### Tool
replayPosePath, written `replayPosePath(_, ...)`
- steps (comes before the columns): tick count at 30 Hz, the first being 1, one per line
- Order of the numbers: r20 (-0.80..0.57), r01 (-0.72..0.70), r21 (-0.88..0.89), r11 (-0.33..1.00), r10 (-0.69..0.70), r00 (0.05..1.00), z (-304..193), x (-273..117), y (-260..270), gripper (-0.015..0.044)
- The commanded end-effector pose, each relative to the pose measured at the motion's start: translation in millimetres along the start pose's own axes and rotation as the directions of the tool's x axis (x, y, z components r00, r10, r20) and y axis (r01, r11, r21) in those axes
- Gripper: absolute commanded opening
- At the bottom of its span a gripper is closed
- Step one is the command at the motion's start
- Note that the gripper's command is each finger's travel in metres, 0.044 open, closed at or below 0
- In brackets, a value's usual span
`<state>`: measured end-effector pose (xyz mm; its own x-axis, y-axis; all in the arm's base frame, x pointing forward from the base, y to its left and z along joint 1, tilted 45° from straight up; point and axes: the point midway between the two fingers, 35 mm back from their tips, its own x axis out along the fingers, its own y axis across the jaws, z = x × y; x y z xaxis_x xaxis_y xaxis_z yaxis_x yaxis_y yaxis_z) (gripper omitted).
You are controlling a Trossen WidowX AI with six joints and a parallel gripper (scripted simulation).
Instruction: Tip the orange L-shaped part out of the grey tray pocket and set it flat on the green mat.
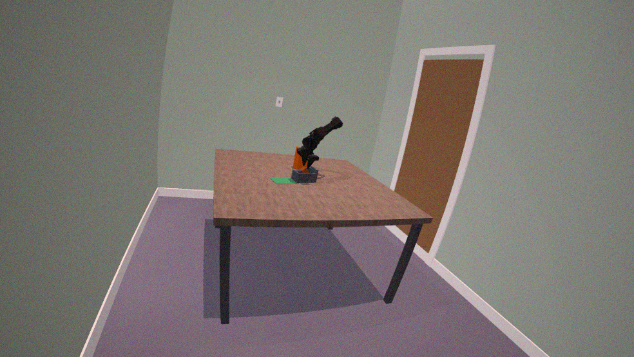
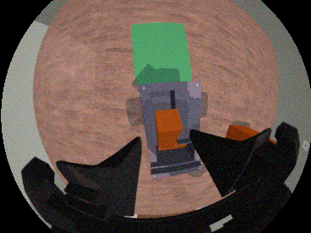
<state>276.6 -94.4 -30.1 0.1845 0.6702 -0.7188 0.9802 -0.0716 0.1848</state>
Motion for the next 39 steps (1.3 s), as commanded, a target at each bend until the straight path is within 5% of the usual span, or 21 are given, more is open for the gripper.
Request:
replayPosePath(1, -0.01, 0.006, 0.011, 1.0, -0.006, 1.0, -1.8, 10.2, -2.7, 0.028)
replayPosePath(21, -0.013, 0.005, 0.011, 1.0, -0.005, 1.0, -3.2, 35.1, -3.7, 0.028)
replayPosePath(24, -0.004, 0.001, 0.0, 1.0, -0.001, 1.0, -1.6, 31.2, -1.0, 0.0201)
replayPosePath(39, -0.004, 0.001, 0.0, 1.0, -0.001, 1.0, -1.6, 31.2, -1.0, 0.0101)
